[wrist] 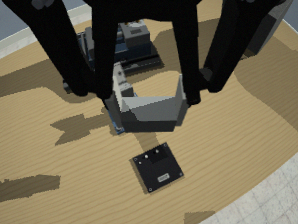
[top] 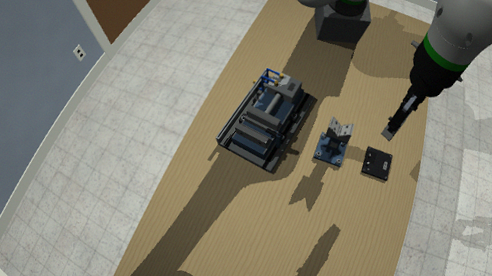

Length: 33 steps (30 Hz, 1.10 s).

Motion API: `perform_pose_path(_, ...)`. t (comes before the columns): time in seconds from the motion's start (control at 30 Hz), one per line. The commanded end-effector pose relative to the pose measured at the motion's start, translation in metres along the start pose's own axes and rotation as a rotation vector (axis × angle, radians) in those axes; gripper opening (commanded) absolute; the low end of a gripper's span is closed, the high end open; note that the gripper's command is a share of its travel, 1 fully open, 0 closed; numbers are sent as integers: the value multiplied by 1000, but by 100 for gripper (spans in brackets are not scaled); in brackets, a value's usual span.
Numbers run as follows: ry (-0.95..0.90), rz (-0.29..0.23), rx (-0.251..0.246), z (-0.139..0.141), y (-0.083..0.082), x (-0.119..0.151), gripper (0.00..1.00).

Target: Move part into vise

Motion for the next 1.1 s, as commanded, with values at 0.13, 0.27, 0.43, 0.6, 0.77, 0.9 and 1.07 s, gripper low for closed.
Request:
perform_pose_path(0.13,170,-1,4,5,0,6,0)
perform_pose_path(0.27,277,-1,3,9,0,10,0)
perform_pose_path(0.43,421,-1,3,13,0,15,0)
perform_pose_path(0.6,511,-1,3,16,1,18,0)
perform_pose_path(0.77,668,-1,3,21,1,24,0)
perform_pose_path(0.9,796,-1,3,24,1,29,0)
perform_pose_path(1.07,932,-1,3,28,1,34,0)
Point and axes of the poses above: the point where the finger pads meet when closed, its own y axis out along the fingers, its own z axis across the jaws, x = y × z, the point moved 8 cm from there along -y, back along the fingers, and after that the axes turned 7 degrees about y, right-handed, at the moved point
